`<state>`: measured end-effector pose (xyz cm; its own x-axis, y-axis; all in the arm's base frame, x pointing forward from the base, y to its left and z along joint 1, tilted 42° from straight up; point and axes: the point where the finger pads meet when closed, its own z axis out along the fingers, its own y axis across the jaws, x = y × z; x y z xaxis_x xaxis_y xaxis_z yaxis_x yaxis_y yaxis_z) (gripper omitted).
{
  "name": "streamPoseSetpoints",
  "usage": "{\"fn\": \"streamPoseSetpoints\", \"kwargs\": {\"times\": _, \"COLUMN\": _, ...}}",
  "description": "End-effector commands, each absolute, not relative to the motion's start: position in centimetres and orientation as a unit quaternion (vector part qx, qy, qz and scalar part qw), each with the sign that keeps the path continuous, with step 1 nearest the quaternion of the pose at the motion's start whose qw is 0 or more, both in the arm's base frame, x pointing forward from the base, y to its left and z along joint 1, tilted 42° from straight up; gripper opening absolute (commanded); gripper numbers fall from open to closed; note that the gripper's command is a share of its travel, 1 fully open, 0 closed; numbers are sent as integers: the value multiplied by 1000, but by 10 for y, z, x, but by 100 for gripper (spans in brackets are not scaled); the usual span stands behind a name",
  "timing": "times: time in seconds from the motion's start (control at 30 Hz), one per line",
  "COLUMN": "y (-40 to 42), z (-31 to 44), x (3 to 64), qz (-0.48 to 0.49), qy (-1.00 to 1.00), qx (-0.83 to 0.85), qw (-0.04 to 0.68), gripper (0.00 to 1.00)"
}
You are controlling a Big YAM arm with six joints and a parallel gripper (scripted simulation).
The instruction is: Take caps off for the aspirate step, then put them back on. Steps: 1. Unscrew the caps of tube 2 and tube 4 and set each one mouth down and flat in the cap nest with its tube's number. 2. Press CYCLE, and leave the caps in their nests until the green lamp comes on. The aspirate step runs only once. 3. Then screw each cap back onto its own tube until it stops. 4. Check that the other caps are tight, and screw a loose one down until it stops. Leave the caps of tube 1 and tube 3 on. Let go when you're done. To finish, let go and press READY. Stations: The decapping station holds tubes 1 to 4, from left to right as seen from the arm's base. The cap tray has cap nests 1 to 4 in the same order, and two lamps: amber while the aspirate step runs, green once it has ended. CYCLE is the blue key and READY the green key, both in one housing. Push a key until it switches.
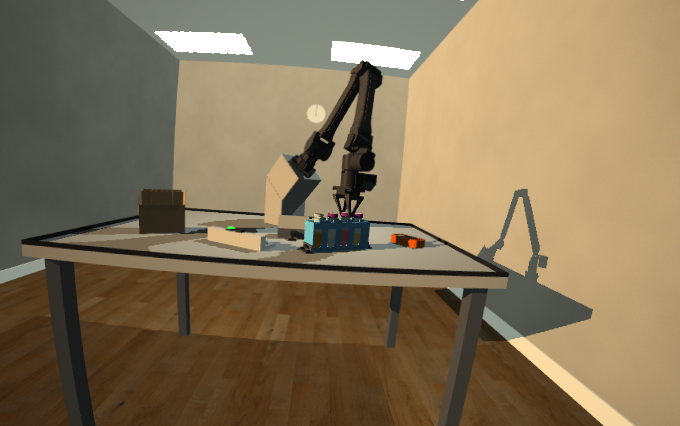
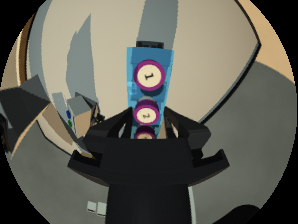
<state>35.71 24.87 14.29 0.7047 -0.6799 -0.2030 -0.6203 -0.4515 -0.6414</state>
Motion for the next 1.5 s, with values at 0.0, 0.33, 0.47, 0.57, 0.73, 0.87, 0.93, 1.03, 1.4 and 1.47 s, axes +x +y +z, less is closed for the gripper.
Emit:
{"fn": "streamPoseSetpoints", "kwargs": {"times": 0.0, "y": 251, "z": 151, "x": 362, "qz": -53, "qy": 362, "qx": -857, "qw": 363, "gripper": 0}}
{"fn": "streamPoseSetpoints", "kwargs": {"times": 0.33, "y": 251, "z": 151, "x": 362, "qz": -53, "qy": 362, "qx": -857, "qw": 363, "gripper": 0}}
{"fn": "streamPoseSetpoints", "kwargs": {"times": 0.47, "y": 251, "z": 151, "x": 362, "qz": -53, "qy": 362, "qx": -857, "qw": 363, "gripper": 0}}
{"fn": "streamPoseSetpoints", "kwargs": {"times": 0.57, "y": 256, "z": 152, "x": 365, "qz": -21, "qy": 427, "qx": -827, "qw": 365, "gripper": 0}}
{"fn": "streamPoseSetpoints", "kwargs": {"times": 0.73, "y": 257, "z": 152, "x": 365, "qz": 24, "qy": 526, "qx": -767, "qw": 366, "gripper": 0}}
{"fn": "streamPoseSetpoints", "kwargs": {"times": 0.87, "y": 257, "z": 152, "x": 365, "qz": 60, "qy": 600, "qx": -711, "qw": 362, "gripper": 0}}
{"fn": "streamPoseSetpoints", "kwargs": {"times": 0.93, "y": 257, "z": 153, "x": 365, "qz": 78, "qy": 635, "qx": -680, "qw": 359, "gripper": 0}}
{"fn": "streamPoseSetpoints", "kwargs": {"times": 1.03, "y": 257, "z": 153, "x": 365, "qz": 87, "qy": 651, "qx": -664, "qw": 357, "gripper": 0}}
{"fn": "streamPoseSetpoints", "kwargs": {"times": 1.4, "y": 258, "z": 153, "x": 366, "qz": 179, "qy": 804, "qx": -467, "qw": 323, "gripper": 0}}
{"fn": "streamPoseSetpoints", "kwargs": {"times": 1.47, "y": 259, "z": 153, "x": 366, "qz": 194, "qy": 824, "qx": -429, "qw": 314, "gripper": 0}}
